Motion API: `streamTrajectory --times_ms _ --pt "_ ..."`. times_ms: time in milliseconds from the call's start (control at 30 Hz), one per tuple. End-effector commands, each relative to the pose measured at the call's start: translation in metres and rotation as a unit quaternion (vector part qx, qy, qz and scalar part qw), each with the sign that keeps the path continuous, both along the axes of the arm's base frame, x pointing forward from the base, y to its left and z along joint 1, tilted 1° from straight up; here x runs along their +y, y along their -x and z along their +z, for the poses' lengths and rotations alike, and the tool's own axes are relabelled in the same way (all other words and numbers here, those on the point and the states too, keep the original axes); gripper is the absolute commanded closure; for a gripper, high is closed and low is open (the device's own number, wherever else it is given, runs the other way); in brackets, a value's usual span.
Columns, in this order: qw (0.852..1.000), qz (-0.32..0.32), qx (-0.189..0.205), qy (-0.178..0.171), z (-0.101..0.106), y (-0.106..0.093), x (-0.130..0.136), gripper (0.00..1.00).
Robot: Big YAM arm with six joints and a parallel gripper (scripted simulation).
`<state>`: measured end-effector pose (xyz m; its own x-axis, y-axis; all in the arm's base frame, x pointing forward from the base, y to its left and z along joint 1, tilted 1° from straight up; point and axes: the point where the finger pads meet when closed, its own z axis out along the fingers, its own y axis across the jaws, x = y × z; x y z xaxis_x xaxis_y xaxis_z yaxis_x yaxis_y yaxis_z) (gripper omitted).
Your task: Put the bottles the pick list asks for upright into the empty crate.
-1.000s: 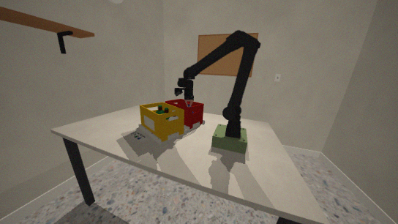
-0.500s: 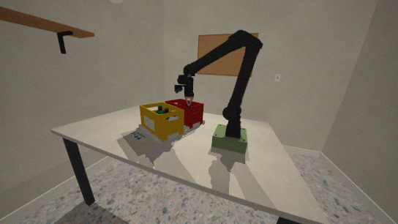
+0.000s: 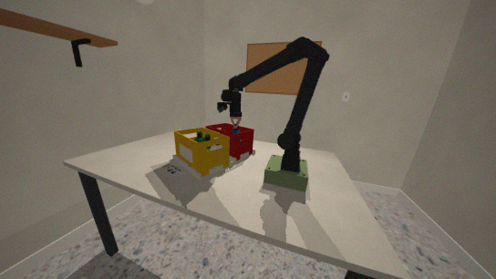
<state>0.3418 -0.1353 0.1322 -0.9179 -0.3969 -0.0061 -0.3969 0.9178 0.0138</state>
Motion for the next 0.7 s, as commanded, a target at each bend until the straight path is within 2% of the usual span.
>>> streamTrajectory --times_ms 0,667 --pt "0.999 -0.001 -0.036 0.014 0.047 -0.017 -0.009 1.00" --pt "0.999 -0.001 -0.037 0.014 0.077 -0.015 -0.010 1.00"
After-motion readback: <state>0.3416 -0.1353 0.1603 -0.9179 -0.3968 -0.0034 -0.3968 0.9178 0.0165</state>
